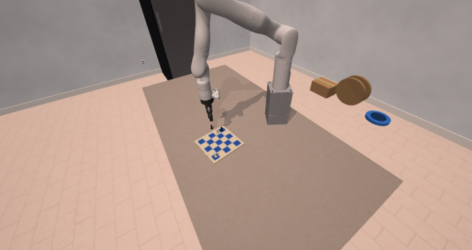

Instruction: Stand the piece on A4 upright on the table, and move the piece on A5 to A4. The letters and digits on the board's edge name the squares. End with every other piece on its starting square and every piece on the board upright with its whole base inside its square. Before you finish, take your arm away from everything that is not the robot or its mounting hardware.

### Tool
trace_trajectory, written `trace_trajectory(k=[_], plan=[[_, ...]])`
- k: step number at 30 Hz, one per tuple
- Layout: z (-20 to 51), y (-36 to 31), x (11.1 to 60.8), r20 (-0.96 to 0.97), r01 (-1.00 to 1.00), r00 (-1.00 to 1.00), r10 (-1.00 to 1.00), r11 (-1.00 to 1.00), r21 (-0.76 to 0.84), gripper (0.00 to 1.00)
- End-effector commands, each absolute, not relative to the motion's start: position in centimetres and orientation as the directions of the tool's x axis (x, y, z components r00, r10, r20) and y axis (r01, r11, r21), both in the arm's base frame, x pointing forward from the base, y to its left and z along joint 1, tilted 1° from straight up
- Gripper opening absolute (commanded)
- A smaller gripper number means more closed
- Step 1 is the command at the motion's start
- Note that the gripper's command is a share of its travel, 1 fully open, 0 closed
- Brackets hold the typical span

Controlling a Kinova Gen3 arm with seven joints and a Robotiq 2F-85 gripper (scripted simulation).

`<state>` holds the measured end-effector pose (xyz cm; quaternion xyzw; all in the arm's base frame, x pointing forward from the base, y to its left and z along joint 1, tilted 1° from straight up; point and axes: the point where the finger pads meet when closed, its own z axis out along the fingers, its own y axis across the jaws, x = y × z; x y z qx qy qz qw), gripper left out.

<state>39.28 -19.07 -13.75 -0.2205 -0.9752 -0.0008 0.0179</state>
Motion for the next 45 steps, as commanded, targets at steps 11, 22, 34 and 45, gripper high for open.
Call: trace_trajectory(k=[11,22,34,45], plan=[[-14.1,-17.1,39.6,0.054,0.653,-0.754,0.655,0.756,-0.047,1.00],[-14.3,-15.4,40.0,0.044,0.857,-0.506,0.861,0.508,-0.089,1.00],[-14.4,-12.4,41.3,-0.011,0.992,-0.048,0.999,0.046,-0.118,1.00],[-14.3,-9.7,42.8,-0.054,0.943,0.313,0.948,-0.317,-0.100,1.00]])
